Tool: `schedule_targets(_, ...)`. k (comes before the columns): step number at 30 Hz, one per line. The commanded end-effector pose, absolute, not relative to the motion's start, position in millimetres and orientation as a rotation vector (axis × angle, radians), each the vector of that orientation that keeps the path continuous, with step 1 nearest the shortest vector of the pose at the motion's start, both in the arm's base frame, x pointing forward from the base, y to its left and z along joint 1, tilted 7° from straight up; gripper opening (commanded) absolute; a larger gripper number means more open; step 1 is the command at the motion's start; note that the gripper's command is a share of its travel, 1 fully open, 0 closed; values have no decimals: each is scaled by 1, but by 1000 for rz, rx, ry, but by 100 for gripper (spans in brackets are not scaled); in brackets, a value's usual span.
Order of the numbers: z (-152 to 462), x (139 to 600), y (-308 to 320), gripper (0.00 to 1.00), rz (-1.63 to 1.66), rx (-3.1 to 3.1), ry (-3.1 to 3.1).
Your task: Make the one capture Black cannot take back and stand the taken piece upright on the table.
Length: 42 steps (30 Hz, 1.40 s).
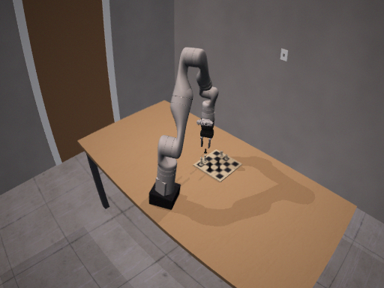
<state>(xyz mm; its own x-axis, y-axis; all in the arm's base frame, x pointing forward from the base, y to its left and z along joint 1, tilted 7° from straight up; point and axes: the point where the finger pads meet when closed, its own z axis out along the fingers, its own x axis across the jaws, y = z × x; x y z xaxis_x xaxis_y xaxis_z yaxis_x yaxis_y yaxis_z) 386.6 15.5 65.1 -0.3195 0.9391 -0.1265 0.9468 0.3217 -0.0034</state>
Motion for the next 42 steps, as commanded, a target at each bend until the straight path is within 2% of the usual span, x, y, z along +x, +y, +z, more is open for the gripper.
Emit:
schedule_targets(1,66,387,16,79,-114,1768,2469)
schedule_targets(42,42,388,12,79,-116,1766,2469)
